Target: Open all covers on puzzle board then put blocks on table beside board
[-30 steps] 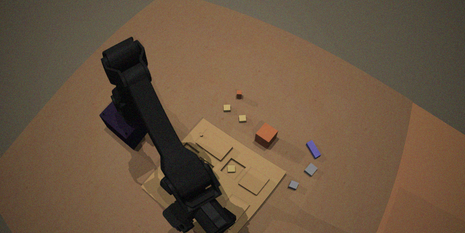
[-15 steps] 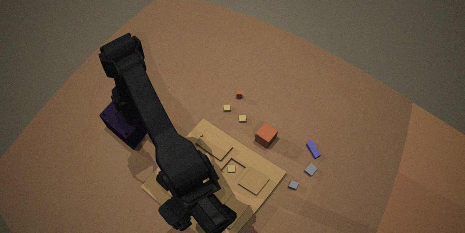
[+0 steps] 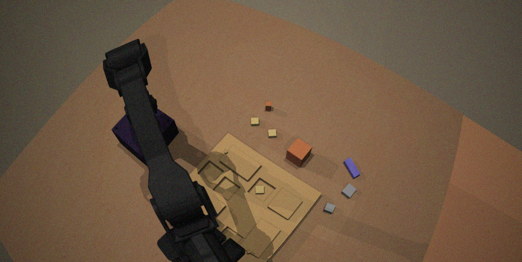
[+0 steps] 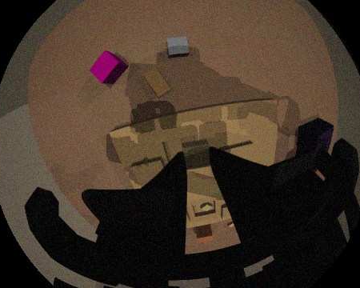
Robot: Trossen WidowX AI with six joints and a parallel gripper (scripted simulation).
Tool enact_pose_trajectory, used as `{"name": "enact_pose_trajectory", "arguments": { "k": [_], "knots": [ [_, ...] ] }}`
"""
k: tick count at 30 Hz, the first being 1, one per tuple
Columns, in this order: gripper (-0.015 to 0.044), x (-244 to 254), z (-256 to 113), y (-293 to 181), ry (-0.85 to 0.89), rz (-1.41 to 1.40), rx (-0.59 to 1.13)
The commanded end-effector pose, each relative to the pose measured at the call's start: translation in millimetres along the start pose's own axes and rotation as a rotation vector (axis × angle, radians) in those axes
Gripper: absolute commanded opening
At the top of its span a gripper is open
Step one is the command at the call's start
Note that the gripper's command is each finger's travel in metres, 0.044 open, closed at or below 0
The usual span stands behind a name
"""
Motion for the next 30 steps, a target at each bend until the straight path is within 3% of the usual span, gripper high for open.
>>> {"name": "enact_pose_trajectory", "arguments": {
  "k": [1, 30],
  "knots": [
    [0.008, -11, 1, 13, -0.004, -0.002, 0.0],
    [0.008, -90, 1, 88, -0.012, -0.001, -0.005]
  ]
}}
Point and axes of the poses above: the point midway between the two fingers, 35 mm back from their tips, its own z axis out along the fingers, its own x axis across the jaws, y = z × x, the point moved 9 cm from there along -z, back along the fingers, and after that the axes turned 9 degrees about -z, right-handed, at the moved point
